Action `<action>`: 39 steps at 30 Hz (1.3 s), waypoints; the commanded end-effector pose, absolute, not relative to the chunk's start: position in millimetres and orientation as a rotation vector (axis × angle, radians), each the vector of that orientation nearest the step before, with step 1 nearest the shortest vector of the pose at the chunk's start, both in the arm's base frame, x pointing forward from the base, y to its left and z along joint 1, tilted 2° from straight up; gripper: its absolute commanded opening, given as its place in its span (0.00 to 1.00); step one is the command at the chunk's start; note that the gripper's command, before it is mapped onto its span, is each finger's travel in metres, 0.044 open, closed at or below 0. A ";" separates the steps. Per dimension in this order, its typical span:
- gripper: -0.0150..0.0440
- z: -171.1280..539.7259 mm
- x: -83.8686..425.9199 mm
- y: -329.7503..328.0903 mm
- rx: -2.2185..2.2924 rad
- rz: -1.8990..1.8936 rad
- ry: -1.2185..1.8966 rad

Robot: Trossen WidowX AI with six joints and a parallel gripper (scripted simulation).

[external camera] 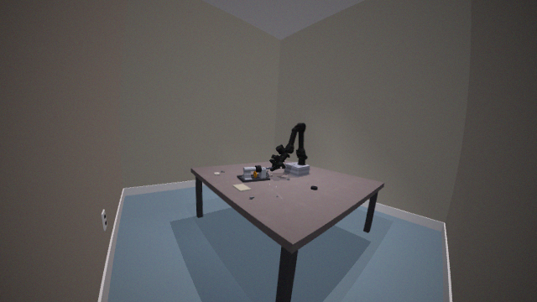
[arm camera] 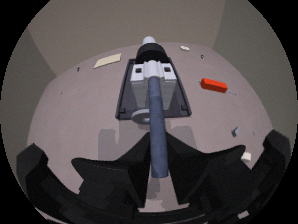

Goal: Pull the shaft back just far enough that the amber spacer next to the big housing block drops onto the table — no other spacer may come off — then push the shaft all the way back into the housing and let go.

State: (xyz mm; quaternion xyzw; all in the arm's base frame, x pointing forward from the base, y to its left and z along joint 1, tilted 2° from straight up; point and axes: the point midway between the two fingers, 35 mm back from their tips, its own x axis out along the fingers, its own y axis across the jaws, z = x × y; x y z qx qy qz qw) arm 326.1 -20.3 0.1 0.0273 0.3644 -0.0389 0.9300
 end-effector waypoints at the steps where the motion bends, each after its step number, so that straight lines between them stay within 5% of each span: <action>1: 0.25 1.7 329.9 -20.7 0.058 -0.082 0.740; 39: 0.25 2.7 343.3 -21.7 0.057 -0.082 0.739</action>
